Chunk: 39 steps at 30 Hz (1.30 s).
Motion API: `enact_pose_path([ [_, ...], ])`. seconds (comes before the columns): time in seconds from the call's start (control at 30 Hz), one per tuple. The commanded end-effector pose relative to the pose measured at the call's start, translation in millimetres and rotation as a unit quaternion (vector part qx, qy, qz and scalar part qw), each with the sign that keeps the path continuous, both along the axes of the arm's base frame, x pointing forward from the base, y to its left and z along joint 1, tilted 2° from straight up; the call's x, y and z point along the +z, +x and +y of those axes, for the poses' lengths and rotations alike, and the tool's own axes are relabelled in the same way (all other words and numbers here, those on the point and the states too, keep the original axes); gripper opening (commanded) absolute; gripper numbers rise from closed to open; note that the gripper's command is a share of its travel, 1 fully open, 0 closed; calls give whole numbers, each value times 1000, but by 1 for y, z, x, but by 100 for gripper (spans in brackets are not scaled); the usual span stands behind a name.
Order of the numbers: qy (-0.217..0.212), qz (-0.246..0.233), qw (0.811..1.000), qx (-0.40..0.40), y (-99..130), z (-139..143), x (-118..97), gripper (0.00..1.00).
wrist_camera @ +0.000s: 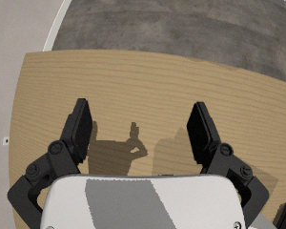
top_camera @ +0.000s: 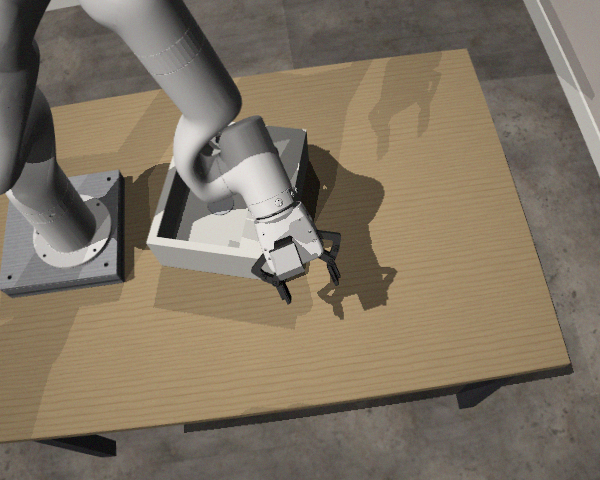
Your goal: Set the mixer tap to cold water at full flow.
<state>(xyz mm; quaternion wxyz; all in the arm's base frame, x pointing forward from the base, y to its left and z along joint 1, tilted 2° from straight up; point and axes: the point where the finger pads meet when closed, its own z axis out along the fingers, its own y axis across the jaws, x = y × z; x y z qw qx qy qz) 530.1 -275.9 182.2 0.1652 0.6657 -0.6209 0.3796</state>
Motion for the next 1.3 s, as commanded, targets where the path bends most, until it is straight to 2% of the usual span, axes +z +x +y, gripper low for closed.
enact_pose_path([
  [0.0,0,-1,1000,0,1,0,1,100],
  [0.7,3,-7,1000,-12,-1,1,3,100],
  [0.83,18,-32,997,-61,-9,6,13,100],
  [1.0,50,-79,984,-154,-26,20,30,100],
  [1.1,50,-79,984,-154,-26,20,30,100],
  [1.17,72,-109,968,-215,-37,31,40,100],
  [1.27,85,-125,957,-248,-44,39,45,100],
])
